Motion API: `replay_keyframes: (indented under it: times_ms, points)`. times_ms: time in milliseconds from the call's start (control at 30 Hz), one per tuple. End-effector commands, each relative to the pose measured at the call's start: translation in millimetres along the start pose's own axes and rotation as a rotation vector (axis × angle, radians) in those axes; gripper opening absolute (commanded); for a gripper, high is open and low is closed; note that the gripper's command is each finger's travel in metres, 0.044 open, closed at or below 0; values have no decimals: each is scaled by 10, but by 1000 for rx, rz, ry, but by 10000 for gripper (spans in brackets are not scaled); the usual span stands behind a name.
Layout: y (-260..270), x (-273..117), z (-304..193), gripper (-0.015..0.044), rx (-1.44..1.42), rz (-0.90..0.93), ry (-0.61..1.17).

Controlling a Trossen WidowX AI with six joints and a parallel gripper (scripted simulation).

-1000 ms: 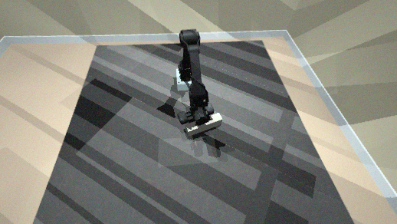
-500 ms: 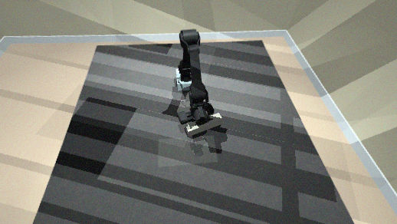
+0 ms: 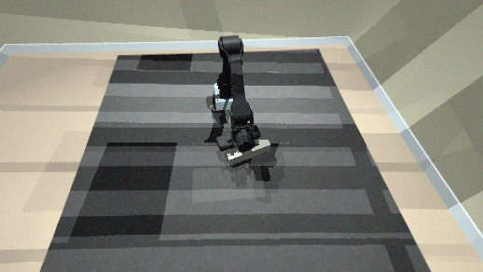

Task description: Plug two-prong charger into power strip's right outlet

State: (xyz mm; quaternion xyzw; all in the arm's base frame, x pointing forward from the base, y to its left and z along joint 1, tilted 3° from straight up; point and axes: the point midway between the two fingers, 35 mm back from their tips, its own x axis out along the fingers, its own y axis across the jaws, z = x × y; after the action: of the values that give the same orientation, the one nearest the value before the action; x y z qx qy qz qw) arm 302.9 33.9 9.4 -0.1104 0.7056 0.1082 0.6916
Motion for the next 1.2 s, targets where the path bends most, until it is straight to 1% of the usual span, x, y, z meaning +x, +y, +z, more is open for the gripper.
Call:
replay_keyframes:
  times_ms: [0,100,1167]
  points:
    - [-1,-1,4,368,0,-1,-2]
    - [-1,-1,3,440,0,-1,-2]
    - [-1,9,-90,440,1,-3,-20]
